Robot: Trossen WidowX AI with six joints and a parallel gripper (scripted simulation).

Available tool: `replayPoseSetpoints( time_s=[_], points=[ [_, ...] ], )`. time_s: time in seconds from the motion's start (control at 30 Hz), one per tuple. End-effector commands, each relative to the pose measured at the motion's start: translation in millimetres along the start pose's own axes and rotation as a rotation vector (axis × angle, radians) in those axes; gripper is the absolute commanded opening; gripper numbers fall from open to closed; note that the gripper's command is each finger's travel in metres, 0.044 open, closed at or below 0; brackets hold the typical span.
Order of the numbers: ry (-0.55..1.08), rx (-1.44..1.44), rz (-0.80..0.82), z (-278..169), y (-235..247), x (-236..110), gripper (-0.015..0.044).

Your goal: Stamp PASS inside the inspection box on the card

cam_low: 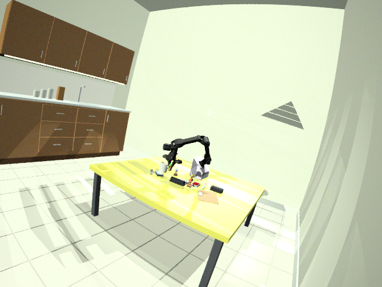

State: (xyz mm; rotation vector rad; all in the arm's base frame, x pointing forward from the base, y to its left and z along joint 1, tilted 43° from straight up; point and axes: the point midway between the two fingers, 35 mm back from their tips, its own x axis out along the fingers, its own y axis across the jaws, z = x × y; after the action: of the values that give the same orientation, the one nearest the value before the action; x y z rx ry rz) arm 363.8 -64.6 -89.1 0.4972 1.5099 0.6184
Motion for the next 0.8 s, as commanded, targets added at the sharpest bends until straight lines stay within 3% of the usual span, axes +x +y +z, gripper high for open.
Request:
replayPoseSetpoints(
  time_s=[0.0, 0.77],
  points=[
    [-0.002, -0.004, -0.004, 3, 24, -3, 0.0000],
    [-0.003, 0.000, -0.009, -20, 147, -10, 0.0000]
  ],
)
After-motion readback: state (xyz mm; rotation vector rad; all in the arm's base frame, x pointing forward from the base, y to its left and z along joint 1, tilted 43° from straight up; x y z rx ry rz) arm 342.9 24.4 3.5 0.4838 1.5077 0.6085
